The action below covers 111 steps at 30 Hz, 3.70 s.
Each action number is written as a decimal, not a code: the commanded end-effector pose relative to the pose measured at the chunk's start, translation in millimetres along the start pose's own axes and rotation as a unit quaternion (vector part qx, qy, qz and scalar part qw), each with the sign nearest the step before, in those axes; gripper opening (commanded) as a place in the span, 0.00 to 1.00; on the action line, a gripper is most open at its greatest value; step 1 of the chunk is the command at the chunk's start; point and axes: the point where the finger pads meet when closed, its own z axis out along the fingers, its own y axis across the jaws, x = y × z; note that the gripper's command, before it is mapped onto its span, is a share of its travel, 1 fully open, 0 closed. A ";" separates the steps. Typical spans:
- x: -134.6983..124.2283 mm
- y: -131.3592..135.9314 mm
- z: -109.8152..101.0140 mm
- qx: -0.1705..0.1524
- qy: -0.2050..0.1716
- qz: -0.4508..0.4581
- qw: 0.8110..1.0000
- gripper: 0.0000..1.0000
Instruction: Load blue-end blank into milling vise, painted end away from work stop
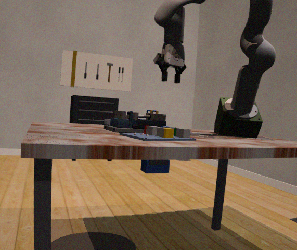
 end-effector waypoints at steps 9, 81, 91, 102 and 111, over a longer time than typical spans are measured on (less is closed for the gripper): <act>6.7 5.8 26.6 0.001 0.000 0.000 1.000 0.72; 30.1 29.0 124.2 0.002 0.000 -0.001 1.000 0.72; 29.5 28.5 121.8 0.002 0.000 -0.001 1.000 0.72; 29.0 28.1 119.8 0.002 0.000 -0.001 1.000 0.72; 29.0 28.0 119.5 0.002 0.000 -0.001 1.000 0.72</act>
